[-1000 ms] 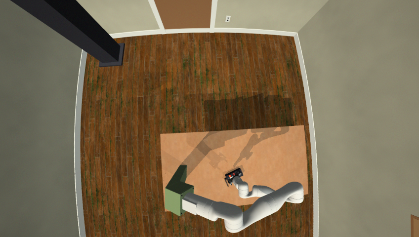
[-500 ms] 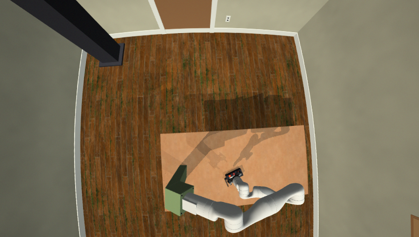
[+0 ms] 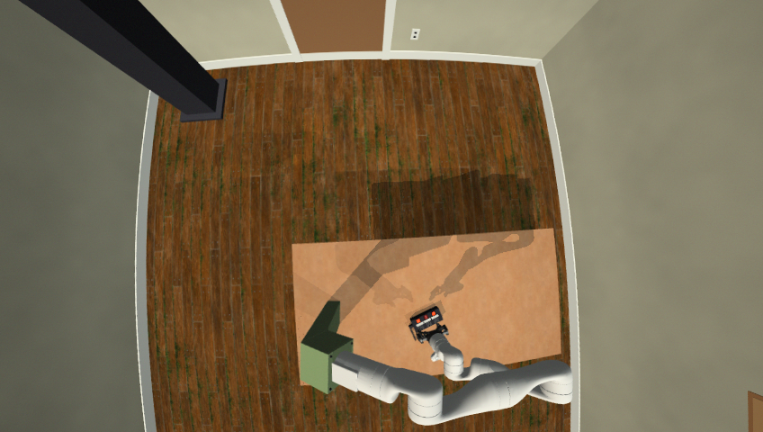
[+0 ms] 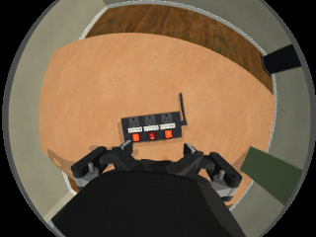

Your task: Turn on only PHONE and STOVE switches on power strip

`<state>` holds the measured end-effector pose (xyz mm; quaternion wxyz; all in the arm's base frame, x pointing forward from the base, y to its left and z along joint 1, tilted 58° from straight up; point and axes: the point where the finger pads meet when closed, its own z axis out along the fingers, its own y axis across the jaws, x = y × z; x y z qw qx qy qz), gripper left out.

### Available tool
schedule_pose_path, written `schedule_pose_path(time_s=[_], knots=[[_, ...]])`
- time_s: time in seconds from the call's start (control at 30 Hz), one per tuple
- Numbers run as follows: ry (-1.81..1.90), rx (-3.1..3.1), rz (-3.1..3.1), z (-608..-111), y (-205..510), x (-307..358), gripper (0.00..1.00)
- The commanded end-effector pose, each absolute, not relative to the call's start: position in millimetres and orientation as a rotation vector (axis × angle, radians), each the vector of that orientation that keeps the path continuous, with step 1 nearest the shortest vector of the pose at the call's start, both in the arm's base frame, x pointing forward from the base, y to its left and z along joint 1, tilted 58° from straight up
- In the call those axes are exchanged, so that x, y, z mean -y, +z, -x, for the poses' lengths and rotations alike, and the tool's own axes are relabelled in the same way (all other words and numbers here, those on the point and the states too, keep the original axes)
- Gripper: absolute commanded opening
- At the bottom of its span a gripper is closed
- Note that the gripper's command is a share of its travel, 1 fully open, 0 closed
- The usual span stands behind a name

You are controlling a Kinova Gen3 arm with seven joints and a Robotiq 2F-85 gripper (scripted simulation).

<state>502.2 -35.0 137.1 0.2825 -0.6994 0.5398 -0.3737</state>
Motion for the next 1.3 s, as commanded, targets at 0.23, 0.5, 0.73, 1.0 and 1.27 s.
schedule_pose_path(time_s=[0.23,0.5,0.73,1.0,1.27], knots=[[-0.962,-1.564,1.703,-493.4,170.8,67.9,1.00],[-0.962,-1.564,1.703,-493.4,170.8,67.9,1.00],[-0.951,-1.579,1.682,-491.4,173.4,70.1,1.00],[-0.947,-1.585,1.674,-490.6,174.5,71.0,1.00],[-0.946,-1.586,1.672,-490.5,174.7,71.2,1.00]])
